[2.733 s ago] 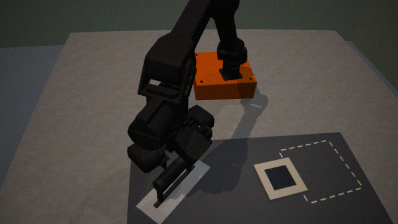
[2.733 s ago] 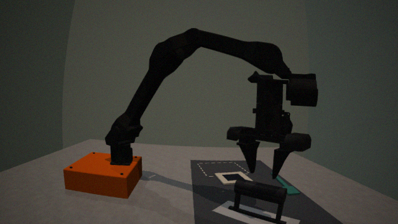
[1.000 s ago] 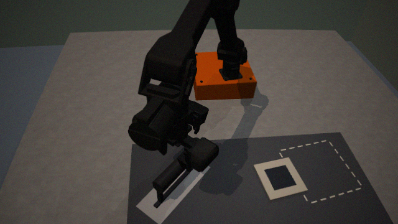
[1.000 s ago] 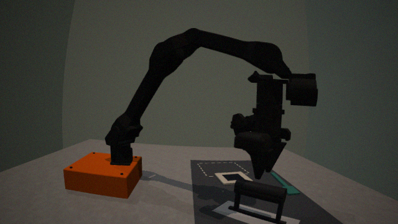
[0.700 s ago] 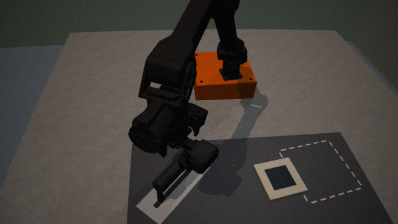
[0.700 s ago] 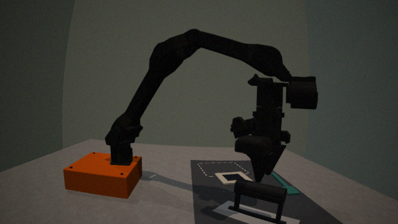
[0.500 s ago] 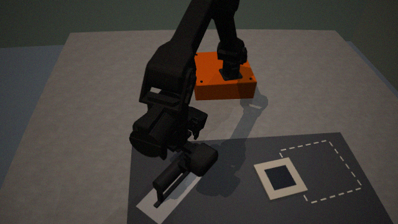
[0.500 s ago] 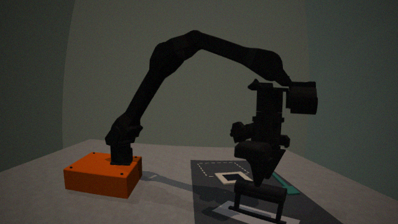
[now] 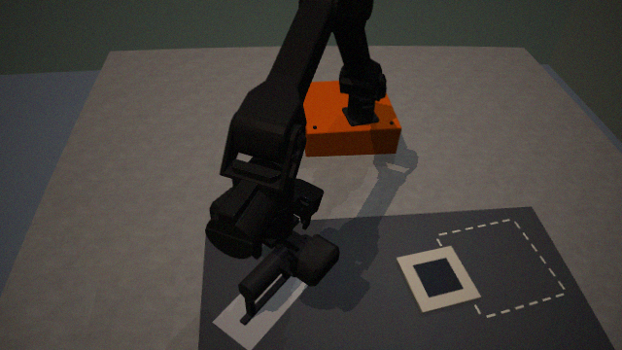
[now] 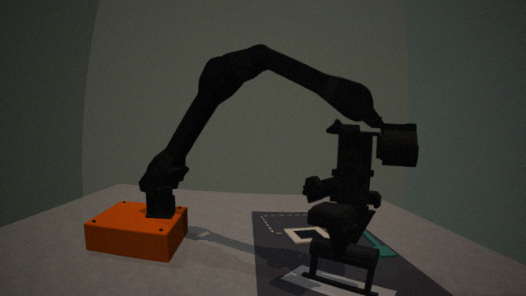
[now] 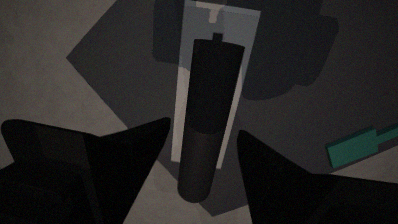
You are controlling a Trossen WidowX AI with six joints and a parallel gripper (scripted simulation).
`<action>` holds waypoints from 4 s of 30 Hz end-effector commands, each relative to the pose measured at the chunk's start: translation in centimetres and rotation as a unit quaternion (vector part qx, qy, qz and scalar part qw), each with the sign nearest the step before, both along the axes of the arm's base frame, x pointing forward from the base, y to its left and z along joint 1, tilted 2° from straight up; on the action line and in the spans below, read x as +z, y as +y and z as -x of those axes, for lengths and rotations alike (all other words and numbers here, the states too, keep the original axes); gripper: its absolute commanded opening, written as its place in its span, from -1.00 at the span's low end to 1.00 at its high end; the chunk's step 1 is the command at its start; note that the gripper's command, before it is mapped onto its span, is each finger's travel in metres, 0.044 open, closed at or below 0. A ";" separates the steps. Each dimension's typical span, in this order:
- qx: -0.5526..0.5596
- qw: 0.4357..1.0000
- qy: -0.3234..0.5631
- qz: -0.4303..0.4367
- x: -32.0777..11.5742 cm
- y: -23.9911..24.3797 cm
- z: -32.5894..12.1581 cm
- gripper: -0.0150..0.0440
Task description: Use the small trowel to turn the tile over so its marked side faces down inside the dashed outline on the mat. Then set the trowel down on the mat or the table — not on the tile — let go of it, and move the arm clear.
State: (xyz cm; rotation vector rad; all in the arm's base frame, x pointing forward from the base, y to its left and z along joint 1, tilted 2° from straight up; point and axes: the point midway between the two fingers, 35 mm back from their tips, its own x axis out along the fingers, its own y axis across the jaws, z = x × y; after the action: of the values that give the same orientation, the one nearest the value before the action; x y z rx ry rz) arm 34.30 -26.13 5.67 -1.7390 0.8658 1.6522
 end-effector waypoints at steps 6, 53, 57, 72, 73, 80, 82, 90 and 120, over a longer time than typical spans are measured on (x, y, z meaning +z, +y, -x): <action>0.003 1.000 0.002 -0.001 -0.5 0.0 0.1 -0.02; -0.325 0.946 -0.019 -0.007 -0.5 0.0 0.1 -0.05; -0.327 0.945 -0.019 -0.008 -0.5 0.0 0.1 -0.05; -0.327 0.945 -0.019 -0.008 -0.5 0.0 0.1 0.42; -0.327 0.945 -0.019 -0.008 -0.5 0.0 0.1 0.42; -0.327 0.945 -0.019 -0.008 -0.5 0.0 0.1 0.42; -0.327 0.945 -0.019 -0.008 -0.5 0.0 0.1 0.42; -0.327 0.945 -0.019 -0.008 4.0 0.5 0.4 0.42; -0.633 0.761 -0.114 -0.088 3.4 -0.6 0.5 0.53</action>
State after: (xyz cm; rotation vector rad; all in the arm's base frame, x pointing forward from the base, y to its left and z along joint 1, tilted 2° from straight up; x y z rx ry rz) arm 33.88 -26.77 9.36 -0.8124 1.2759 0.5956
